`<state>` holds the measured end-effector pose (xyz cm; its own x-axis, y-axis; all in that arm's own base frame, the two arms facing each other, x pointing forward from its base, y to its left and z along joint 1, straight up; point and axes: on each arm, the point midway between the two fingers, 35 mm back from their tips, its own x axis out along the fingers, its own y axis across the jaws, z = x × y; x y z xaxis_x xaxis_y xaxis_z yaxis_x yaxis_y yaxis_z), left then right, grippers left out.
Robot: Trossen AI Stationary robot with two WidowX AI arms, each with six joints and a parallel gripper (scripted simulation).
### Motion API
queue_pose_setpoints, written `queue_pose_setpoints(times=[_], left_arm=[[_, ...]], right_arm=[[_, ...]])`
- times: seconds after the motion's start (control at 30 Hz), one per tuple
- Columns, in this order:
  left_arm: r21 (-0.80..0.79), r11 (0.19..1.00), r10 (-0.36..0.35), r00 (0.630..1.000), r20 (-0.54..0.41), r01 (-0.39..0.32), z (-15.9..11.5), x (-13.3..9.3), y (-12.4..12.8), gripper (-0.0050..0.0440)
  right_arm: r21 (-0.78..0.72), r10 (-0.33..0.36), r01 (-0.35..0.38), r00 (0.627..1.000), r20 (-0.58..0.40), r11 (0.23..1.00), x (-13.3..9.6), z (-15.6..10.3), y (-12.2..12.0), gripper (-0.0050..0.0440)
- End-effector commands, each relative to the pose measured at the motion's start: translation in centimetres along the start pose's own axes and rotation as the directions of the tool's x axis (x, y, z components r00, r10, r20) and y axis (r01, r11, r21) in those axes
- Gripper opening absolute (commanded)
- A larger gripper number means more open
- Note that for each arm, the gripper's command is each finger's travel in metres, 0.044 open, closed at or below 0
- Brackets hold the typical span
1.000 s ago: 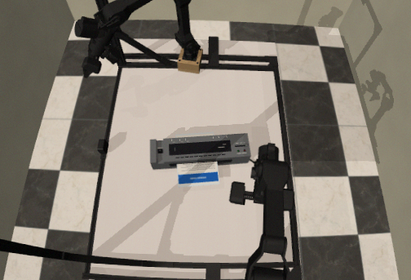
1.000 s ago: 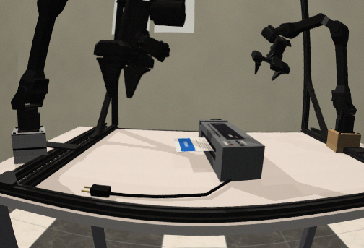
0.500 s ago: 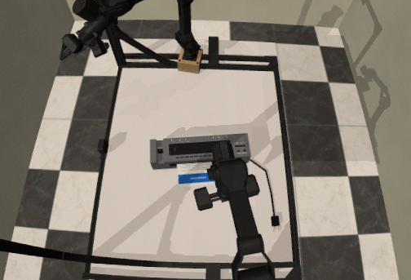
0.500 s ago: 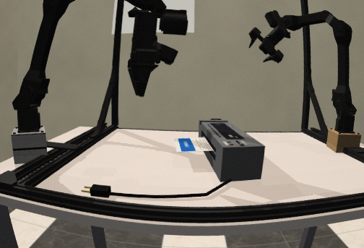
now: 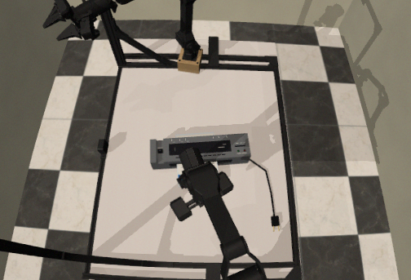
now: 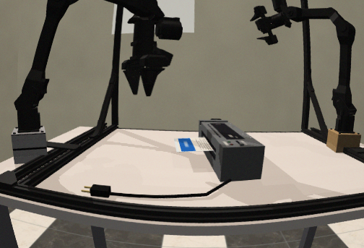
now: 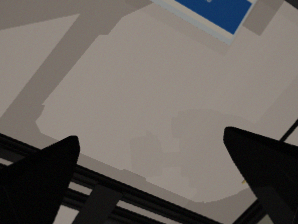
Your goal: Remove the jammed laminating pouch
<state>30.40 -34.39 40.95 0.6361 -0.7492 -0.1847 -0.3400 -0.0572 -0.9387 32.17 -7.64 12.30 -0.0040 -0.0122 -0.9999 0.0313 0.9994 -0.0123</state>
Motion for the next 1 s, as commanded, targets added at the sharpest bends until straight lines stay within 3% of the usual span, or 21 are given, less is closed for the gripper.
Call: queue_pose_setpoints(times=[0.0,0.13,0.37,0.53,0.7,0.93,0.97], left_arm=[[0.158,0.961,-0.22,0.973,-0.069,0.229,-2.3,-3.6,-7.2,0.044],[0.306,0.874,-0.363,0.926,-0.107,0.378,-3.6,-6.3,-11.6,0.044],[0.308,0.872,-0.368,0.925,-0.099,0.38,-3.4,-6.5,-11.2,0.044],[0.474,0.698,-0.538,0.83,-0.149,0.537,-4.9,-10.5,-16.2,0.044],[0.612,0.474,-0.685,0.702,-0.195,0.633,-6.3,-15.3,-20.6,0.044],[0.611,0.488,-0.679,0.711,-0.183,0.623,-6.1,-15.1,-20.0,0.044],[0.635,0.442,-0.705,0.683,-0.191,0.634,-6.3,-16.1,-20.8,0.044]], right_arm=[[0.01,-0.006,0.006,1.0,0.029,1.0,-1.0,0.1,-0.2,0.044],[0.01,-0.006,0.006,1.0,0.029,1.0,-1.0,0.1,-0.2,0.044],[0.001,-0.005,0.005,1.0,0.027,1.0,-0.8,0.2,-0.1,0.044],[0.001,-0.005,0.005,1.0,0.027,1.0,-0.8,0.2,-0.1,0.044],[0.001,-0.005,0.005,1.0,0.027,1.0,-0.8,0.2,-0.1,0.044],[0.001,-0.005,0.005,1.0,0.027,1.0,-0.8,0.2,-0.1,0.044],[0.001,-0.005,0.005,1.0,0.027,1.0,-0.8,0.2,-0.1,0.044]])
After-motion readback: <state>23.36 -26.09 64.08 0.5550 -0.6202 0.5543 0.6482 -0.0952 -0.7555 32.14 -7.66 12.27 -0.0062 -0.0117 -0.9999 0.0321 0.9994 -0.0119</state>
